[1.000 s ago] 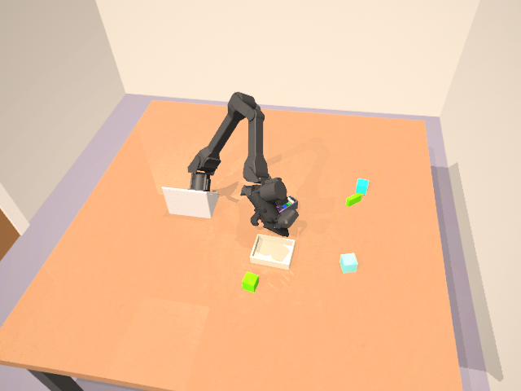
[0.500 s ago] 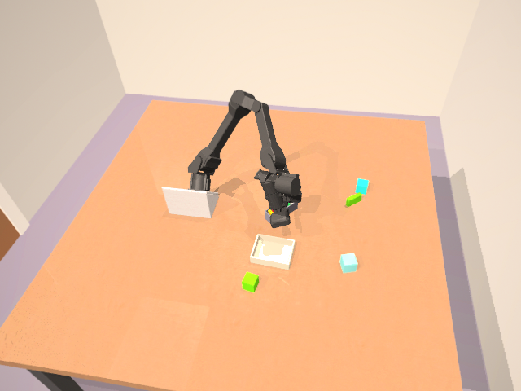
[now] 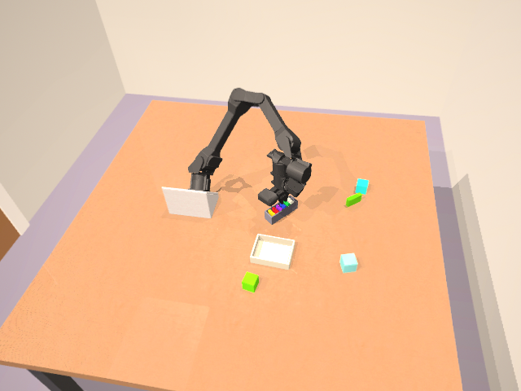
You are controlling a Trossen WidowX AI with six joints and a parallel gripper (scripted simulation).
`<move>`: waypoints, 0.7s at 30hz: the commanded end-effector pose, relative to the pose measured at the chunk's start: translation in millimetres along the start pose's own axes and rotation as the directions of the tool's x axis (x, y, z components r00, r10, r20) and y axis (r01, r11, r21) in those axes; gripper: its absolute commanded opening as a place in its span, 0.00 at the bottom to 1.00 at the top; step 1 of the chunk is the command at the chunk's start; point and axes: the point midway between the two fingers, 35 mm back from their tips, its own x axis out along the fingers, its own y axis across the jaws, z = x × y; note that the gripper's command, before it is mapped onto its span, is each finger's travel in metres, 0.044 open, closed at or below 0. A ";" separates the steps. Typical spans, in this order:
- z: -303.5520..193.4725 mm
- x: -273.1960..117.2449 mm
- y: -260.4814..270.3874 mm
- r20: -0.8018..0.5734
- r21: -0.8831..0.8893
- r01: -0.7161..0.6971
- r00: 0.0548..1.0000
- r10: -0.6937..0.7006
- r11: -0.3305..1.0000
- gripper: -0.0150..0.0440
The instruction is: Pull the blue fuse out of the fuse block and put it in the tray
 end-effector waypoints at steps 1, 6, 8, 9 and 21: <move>-9.5 -6.1 11.5 -0.036 0.130 0.023 0.999 -0.019 0.991 0.36; -8.6 -6.1 12.1 -0.036 0.130 0.023 0.999 -0.019 0.991 0.36; -8.6 -5.9 12.1 -0.036 0.130 0.023 0.999 -0.019 0.991 0.36; -8.6 -5.6 12.1 -0.036 0.130 0.023 0.999 -0.019 0.991 0.36; -8.9 5.0 11.9 -0.036 0.130 0.023 0.999 -0.019 0.991 0.36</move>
